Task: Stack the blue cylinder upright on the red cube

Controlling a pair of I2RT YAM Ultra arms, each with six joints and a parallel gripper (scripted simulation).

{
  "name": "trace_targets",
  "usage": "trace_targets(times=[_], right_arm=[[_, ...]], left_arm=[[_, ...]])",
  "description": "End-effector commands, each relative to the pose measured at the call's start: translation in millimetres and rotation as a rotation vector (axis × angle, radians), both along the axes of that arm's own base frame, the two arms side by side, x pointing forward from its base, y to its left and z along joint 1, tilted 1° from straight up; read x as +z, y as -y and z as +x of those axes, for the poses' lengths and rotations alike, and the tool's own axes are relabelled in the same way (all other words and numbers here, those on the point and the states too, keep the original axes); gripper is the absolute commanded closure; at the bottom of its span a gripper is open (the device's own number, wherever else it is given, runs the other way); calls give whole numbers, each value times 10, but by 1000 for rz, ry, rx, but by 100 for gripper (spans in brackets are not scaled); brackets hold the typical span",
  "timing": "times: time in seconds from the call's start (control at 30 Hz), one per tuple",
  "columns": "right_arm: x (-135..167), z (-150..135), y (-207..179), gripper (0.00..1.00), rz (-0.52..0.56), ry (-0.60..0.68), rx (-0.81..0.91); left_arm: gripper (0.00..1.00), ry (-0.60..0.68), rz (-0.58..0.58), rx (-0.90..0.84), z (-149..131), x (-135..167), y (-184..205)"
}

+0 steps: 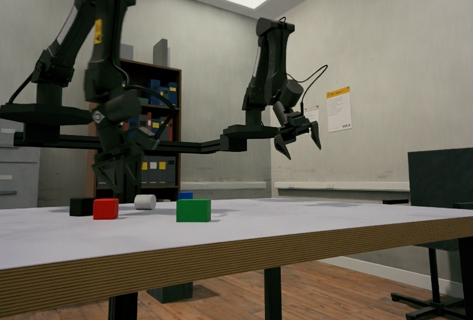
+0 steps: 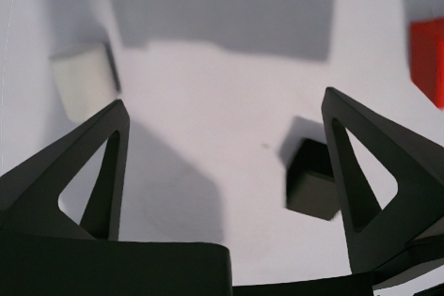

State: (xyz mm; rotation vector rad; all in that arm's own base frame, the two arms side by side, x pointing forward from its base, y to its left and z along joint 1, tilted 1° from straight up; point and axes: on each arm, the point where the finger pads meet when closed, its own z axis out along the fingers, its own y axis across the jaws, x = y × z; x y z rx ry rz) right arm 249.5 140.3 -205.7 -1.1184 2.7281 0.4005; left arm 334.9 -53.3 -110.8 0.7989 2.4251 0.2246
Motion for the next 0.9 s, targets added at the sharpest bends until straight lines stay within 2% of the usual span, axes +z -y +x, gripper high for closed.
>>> trace_targets(times=[0.0,0.23,0.3,0.43,0.57,0.7,0.87], right_arm=[[92,66,41,0,176,117,152],[219,37,375,0,268,259,198],[219,37,375,0,268,259,198],[351,26,547,0,313,399,248],[442,-28,700,0,326,484,249],[505,-89,813,0,328,534,232],[514,-120,851,0,328,536,213]], left_arm=[[0,13,-3,0,33,31,7],[0,13,-3,0,33,31,7],[0,13,-3,0,33,31,7],[0,13,-3,0,33,31,7],[0,13,-3,0,33,31,7],[0,13,-3,0,33,31,7],[0,13,-3,0,33,31,7]])
